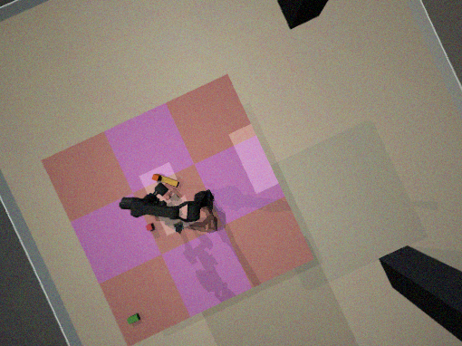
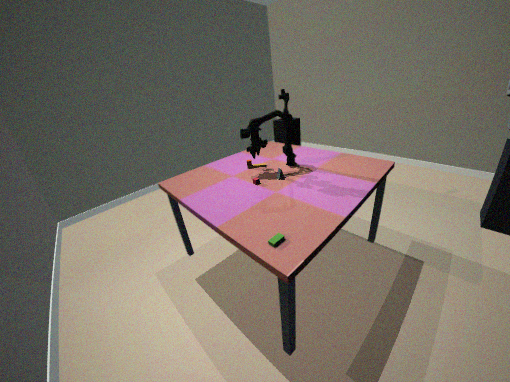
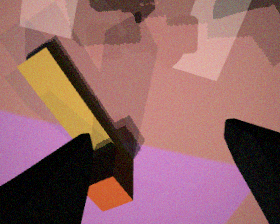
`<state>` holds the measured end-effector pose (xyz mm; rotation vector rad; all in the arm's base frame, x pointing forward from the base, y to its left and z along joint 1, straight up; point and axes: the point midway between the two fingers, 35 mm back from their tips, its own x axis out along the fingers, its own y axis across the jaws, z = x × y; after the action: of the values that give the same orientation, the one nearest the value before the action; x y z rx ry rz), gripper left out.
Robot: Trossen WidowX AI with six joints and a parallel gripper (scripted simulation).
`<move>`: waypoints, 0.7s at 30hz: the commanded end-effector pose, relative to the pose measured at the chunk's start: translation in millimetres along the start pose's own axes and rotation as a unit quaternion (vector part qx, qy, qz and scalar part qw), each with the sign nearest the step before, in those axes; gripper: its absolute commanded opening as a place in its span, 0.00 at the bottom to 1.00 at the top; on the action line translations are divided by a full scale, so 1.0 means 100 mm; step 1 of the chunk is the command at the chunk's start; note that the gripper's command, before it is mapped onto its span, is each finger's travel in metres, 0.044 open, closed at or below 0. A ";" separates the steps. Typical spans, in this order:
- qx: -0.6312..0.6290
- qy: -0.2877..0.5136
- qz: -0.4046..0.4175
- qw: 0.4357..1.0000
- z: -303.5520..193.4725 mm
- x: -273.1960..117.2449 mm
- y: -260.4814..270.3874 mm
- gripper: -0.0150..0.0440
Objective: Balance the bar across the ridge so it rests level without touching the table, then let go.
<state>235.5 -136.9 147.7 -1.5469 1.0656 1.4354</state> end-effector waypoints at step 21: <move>-0.189 -0.039 -0.001 0.981 -0.37 -0.08 0.68 0.79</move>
<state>190.3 -189.8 156.8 -1.7086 0.8105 1.7320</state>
